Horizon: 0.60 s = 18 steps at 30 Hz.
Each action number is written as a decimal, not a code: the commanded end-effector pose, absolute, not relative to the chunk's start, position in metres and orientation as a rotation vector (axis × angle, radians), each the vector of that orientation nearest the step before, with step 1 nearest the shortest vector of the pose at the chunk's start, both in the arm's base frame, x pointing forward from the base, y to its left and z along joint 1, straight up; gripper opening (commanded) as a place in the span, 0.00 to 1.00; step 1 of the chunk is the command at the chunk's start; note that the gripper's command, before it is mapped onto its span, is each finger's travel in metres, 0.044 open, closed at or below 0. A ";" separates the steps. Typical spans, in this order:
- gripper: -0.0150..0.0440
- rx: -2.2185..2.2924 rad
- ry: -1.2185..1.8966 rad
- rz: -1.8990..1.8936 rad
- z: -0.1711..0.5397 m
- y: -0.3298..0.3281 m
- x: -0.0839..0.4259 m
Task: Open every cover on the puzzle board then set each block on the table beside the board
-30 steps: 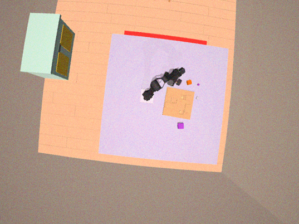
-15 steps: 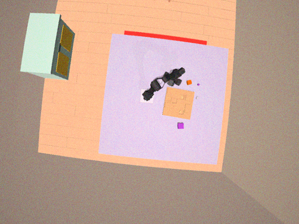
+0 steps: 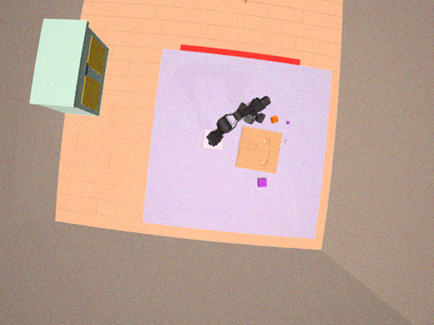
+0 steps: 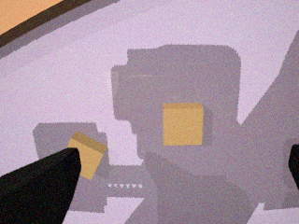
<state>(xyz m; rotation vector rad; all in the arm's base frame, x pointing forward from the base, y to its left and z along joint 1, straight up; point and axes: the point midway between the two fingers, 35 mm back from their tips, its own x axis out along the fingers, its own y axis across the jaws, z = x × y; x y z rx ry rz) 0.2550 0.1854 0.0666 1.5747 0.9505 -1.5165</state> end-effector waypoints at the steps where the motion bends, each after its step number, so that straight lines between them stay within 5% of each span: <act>1: 1.00 1.578 0.950 -1.517 0.083 0.185 0.255; 12: 1.00 1.577 0.950 -1.519 0.110 0.183 0.252; 18: 0.73 1.593 0.934 -1.532 0.111 0.173 0.262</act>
